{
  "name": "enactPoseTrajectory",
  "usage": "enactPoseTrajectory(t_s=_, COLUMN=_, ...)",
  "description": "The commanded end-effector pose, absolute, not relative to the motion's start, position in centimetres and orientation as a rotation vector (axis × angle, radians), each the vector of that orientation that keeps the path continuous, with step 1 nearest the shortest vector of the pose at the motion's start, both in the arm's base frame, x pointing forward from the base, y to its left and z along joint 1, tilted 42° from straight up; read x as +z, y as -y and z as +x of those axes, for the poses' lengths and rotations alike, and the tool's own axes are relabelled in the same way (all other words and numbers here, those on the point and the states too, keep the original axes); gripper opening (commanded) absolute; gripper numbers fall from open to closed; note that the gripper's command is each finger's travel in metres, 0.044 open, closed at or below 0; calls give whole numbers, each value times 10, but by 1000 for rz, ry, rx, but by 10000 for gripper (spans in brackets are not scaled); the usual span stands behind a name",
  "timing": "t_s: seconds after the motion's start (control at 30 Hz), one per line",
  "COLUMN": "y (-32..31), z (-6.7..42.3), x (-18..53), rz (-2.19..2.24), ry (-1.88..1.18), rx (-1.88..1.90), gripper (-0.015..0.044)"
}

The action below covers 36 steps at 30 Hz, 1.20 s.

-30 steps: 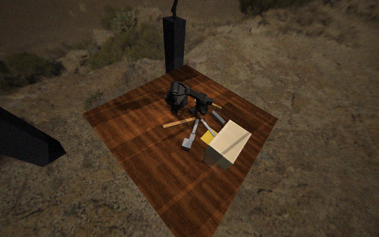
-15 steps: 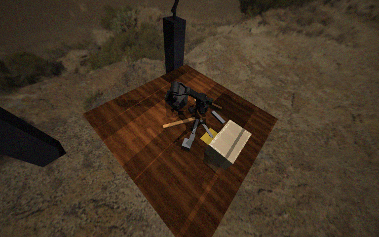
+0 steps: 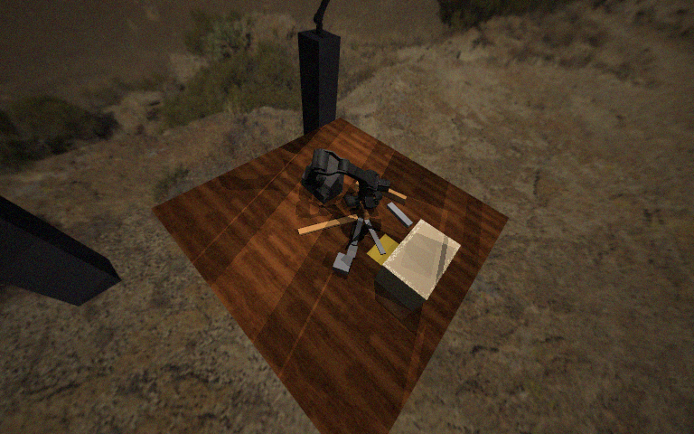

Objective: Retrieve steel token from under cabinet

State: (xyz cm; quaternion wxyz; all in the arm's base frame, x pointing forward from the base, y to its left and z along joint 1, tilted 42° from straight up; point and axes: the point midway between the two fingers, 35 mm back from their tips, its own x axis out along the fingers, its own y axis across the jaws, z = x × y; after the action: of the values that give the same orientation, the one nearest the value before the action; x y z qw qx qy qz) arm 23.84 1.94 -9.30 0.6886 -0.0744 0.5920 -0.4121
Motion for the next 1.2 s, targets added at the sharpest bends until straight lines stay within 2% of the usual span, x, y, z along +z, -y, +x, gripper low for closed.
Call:
enactPoseTrajectory(t_s=0.0, y=-19, z=240, x=-91, rz=-145, ry=-1311, rx=-939, gripper=0)
enactPoseTrajectory(t_s=1.17, y=9, z=253, x=-66, rz=-127, ry=-1298, rx=-957, gripper=0)
